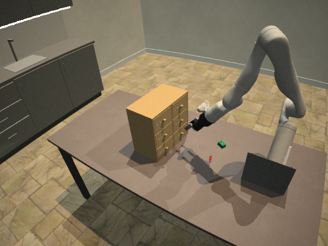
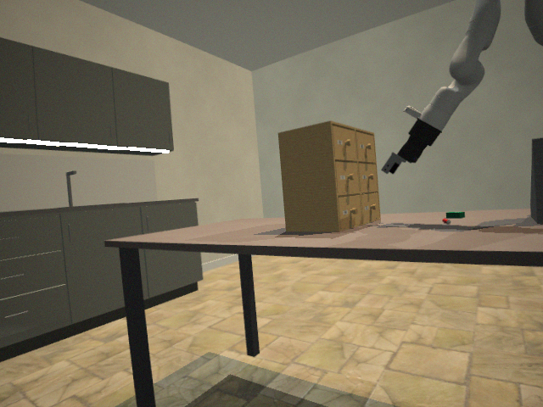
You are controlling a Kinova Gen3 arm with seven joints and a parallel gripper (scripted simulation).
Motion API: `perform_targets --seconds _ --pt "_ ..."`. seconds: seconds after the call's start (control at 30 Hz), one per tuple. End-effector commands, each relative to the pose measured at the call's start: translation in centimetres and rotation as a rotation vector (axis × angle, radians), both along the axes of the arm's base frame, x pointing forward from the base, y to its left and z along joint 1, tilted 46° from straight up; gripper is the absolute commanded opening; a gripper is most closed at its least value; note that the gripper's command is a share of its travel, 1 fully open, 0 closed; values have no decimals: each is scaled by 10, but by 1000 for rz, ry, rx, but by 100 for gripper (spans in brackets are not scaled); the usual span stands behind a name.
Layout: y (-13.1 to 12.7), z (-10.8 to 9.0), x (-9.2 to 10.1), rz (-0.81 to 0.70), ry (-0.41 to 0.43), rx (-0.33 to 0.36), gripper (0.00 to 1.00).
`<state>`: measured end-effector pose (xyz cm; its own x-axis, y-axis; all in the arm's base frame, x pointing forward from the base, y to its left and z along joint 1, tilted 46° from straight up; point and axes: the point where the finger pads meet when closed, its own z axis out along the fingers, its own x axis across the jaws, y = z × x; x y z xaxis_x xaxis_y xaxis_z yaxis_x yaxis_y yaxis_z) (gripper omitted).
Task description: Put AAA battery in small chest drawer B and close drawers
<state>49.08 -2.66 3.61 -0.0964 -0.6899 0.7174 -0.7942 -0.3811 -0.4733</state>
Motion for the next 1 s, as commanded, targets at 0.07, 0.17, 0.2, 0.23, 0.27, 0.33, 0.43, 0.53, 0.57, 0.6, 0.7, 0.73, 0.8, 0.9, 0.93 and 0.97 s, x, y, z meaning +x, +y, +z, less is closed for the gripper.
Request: perform_targets --seconds 0.07,0.17,0.2,0.23,0.27,0.33,0.43,0.53,0.57,0.6,0.7,0.73,0.8,0.9,0.93,0.97 --pt "7 2 0 -10 12 3 100" --pt "7 2 -2 -21 21 4 100" --pt "7 2 -2 -24 23 4 100" --pt "7 2 -2 -27 26 4 100" --pt "8 3 -3 -30 28 5 100" --pt "8 3 -3 -30 28 5 100" --pt "9 4 -3 -35 35 6 100" --pt "12 5 -2 -38 40 7 100" --pt "12 5 -3 -39 42 8 100" --pt "12 5 -3 -40 43 9 100" --pt "13 5 -3 -44 48 11 100" --pt "13 5 -3 -45 50 12 100" --pt "14 5 -4 -48 53 13 100" --pt "14 5 -4 -50 55 13 100" --pt "14 5 -4 -51 57 13 100" --pt "15 6 -4 -53 58 14 100"
